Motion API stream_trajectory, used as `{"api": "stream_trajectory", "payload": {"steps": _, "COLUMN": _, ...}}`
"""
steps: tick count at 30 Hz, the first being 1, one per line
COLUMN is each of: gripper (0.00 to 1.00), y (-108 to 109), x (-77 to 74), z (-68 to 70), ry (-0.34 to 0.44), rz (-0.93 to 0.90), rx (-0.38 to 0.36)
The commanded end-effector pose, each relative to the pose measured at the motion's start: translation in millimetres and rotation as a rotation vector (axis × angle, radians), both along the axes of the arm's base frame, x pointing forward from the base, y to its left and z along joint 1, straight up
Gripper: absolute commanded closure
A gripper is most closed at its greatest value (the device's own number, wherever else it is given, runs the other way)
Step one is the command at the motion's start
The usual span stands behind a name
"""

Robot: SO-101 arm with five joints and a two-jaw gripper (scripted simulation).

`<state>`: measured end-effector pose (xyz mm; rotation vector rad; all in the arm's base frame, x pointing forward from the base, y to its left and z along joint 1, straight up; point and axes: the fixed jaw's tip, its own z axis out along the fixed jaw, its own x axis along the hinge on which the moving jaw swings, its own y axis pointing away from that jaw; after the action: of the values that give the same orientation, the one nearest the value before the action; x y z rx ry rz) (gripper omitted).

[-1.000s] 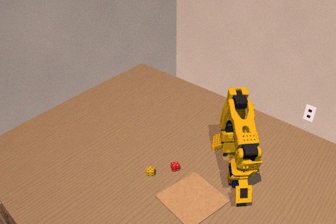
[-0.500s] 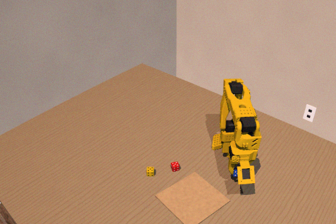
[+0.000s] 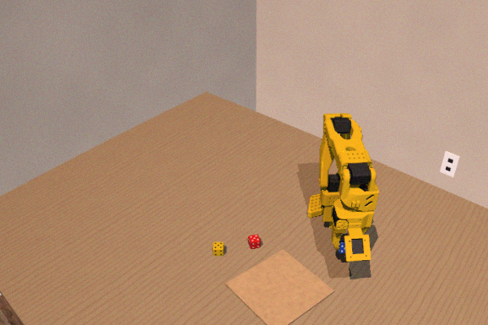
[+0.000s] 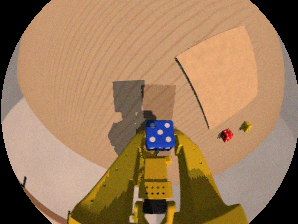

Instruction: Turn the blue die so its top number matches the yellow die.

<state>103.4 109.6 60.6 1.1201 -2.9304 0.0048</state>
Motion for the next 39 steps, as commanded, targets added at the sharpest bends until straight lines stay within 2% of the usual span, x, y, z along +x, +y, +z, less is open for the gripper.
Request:
{"api": "stream_trajectory", "payload": {"steps": 1, "gripper": 1.00, "y": 7.2, "x": 6.0, "z": 10.5, "ry": -0.060, "rz": 0.000, "rx": 0.059}}
{"api": "stream_trajectory", "payload": {"steps": 11, "gripper": 1.00, "y": 7.1, "x": 6.2, "z": 10.5, "ry": -0.060, "rz": -0.001, "rx": 0.060}}
{"api": "stream_trajectory", "payload": {"steps": 16, "gripper": 1.00, "y": 6.1, "x": 10.1, "z": 10.7, "ry": -0.086, "rz": -0.016, "rx": 0.082}}
{"api": "stream_trajectory", "payload": {"steps": 24, "gripper": 1.00, "y": -0.5, "x": 29.2, "z": 12.7, "ry": -0.220, "rz": -0.092, "rx": 0.183}}
{"api": "stream_trajectory", "payload": {"steps": 26, "gripper": 1.00, "y": -0.5, "x": 29.2, "z": 12.7, "ry": -0.220, "rz": -0.092, "rx": 0.183}}
{"api": "stream_trajectory", "payload": {"steps": 33, "gripper": 1.00, "y": -9.2, "x": 46.2, "z": 16.2, "ry": -0.354, "rz": -0.159, "rx": 0.259}}
{"api": "stream_trajectory", "payload": {"steps": 39, "gripper": 1.00, "y": -12.5, "x": 51.4, "z": 17.7, "ry": -0.398, "rz": -0.180, "rx": 0.280}}
